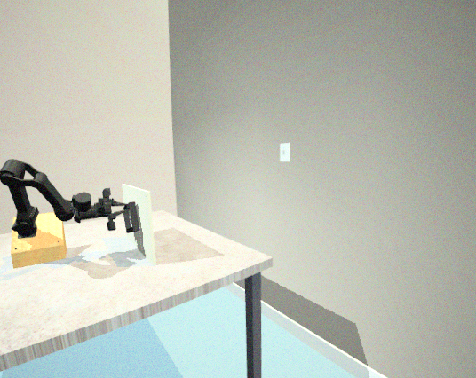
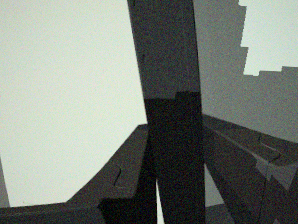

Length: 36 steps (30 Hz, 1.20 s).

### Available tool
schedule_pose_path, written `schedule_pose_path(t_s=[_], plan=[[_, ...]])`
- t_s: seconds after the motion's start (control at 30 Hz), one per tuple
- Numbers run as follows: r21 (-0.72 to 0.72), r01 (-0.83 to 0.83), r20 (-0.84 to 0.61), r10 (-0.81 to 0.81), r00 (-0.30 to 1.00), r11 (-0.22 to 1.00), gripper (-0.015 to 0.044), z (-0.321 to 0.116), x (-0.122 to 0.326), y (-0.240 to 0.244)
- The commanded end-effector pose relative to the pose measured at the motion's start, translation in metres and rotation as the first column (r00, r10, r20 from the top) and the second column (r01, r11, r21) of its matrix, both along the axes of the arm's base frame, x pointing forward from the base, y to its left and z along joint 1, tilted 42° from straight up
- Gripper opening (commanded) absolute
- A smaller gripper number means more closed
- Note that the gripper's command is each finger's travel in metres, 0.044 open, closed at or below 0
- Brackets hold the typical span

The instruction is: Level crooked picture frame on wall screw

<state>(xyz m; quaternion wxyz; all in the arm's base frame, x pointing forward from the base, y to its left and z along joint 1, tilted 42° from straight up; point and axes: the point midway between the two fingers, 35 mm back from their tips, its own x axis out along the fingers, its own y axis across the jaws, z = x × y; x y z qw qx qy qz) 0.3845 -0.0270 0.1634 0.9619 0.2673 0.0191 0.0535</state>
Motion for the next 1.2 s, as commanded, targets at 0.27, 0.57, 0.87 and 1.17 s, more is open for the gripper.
schedule_pose_path(t_s=[0.27,0.57,0.87,1.17], plan=[[0.000,-0.001,0.001,0.001,1.000,1.000,0.0000,-0.0006,0.0002,-0.0006],[0.005,-0.002,0.001,0.002,1.000,1.000,0.0000,-0.0009,0.0003,-0.0009],[0.057,-0.001,-0.004,0.001,1.000,0.998,0.0000,-0.0009,0.0003,-0.0009],[0.093,0.000,-0.008,0.001,1.000,0.996,0.0000,-0.0008,0.0003,-0.0008]])
